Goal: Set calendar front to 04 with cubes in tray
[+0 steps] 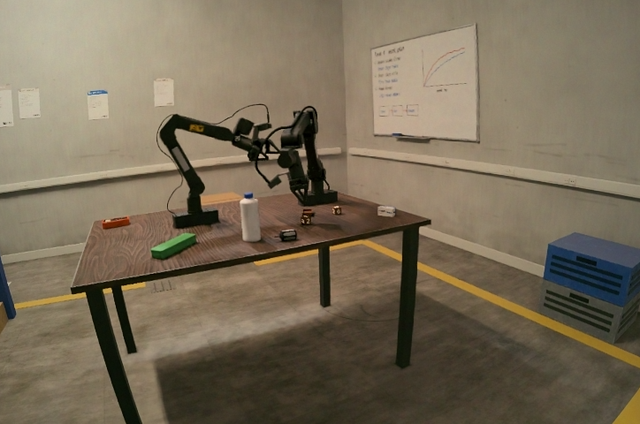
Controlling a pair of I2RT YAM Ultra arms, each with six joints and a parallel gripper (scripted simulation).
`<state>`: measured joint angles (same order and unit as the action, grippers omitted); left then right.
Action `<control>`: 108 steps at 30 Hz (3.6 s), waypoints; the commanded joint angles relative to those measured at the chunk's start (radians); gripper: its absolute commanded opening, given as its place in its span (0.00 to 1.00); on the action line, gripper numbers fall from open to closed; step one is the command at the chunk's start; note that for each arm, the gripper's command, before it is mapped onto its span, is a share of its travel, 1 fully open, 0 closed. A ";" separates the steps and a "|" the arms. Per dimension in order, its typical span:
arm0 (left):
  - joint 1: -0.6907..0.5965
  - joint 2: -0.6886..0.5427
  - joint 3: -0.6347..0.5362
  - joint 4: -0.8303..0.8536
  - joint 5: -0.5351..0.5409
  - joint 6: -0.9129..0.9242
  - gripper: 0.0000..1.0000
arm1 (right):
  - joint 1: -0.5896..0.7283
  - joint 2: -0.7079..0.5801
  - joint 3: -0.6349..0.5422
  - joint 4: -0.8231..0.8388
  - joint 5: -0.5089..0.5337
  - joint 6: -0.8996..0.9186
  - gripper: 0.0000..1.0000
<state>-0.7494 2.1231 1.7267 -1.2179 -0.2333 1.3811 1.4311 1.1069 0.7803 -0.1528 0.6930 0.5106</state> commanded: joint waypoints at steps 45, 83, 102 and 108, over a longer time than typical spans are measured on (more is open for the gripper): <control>-0.006 0.021 0.063 -0.053 0.015 -0.166 1.00 | -0.634 -1.022 -0.693 0.308 -0.881 -0.370 1.00; 0.186 0.060 0.103 -0.095 0.379 -1.397 1.00 | -0.634 -1.021 -0.693 0.308 -0.881 -0.370 1.00; 0.290 0.080 0.123 -0.115 0.581 -2.084 1.00 | -0.634 -1.021 -0.693 0.308 -0.881 -0.370 1.00; 0.330 0.087 0.130 -0.121 0.651 -2.313 1.00 | -0.634 -1.021 -0.693 0.308 -0.881 -0.370 1.00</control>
<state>-0.4450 2.2040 1.8133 -1.3231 0.3653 -0.7769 0.8047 0.1051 0.0795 0.1291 -0.1787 0.1417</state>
